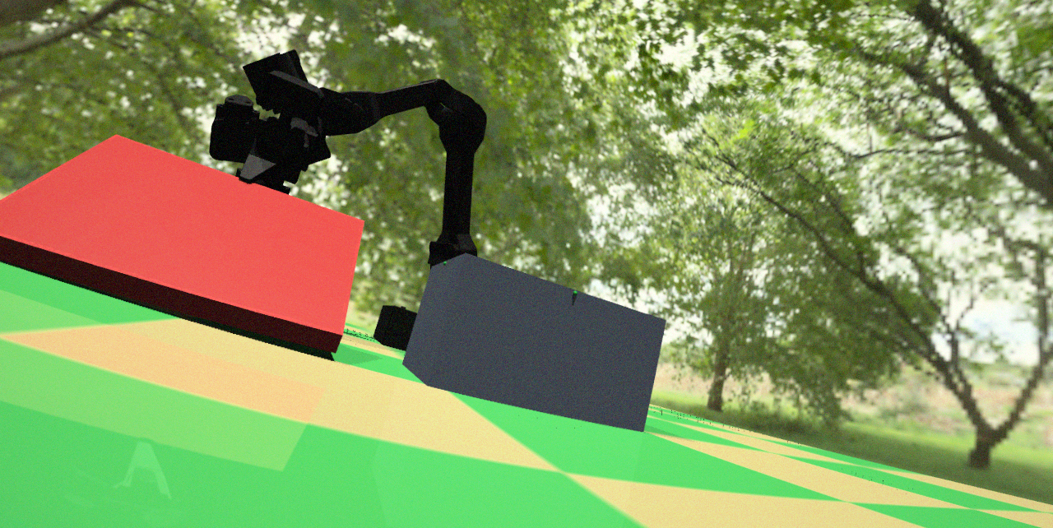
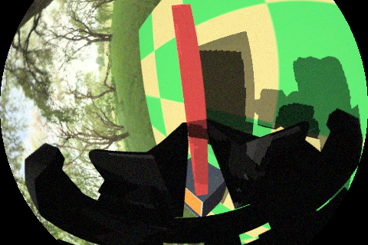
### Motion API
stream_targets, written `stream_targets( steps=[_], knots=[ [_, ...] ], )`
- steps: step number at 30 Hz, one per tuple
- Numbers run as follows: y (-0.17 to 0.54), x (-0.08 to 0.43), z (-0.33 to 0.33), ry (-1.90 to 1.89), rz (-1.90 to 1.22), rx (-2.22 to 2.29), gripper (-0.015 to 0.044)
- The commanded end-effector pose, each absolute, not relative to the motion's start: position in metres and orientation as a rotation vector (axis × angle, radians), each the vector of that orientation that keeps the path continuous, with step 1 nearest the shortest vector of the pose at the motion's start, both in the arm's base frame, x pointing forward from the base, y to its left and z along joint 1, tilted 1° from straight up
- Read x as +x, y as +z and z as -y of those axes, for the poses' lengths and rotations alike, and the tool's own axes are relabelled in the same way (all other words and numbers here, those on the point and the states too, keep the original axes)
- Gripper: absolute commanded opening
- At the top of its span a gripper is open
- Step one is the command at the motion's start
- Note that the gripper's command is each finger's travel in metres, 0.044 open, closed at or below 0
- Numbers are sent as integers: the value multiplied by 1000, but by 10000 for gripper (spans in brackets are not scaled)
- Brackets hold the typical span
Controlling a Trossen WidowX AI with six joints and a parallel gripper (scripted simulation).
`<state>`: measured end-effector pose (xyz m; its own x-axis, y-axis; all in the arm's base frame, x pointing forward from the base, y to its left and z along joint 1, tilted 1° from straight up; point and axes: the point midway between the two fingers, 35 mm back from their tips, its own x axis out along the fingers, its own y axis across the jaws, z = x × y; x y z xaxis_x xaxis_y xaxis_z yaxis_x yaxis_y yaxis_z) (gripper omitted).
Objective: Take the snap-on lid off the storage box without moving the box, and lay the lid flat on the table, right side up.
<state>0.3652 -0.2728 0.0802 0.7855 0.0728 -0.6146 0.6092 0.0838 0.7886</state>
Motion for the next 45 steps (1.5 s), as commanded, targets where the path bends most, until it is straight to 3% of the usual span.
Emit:
stream_targets(
  steps=[1, 45],
  knots=[
    [70, 363, 272, -449, -604, 1464, 0],
    [34, 364, 271, -449, -604, 1464, 0]
  ],
)
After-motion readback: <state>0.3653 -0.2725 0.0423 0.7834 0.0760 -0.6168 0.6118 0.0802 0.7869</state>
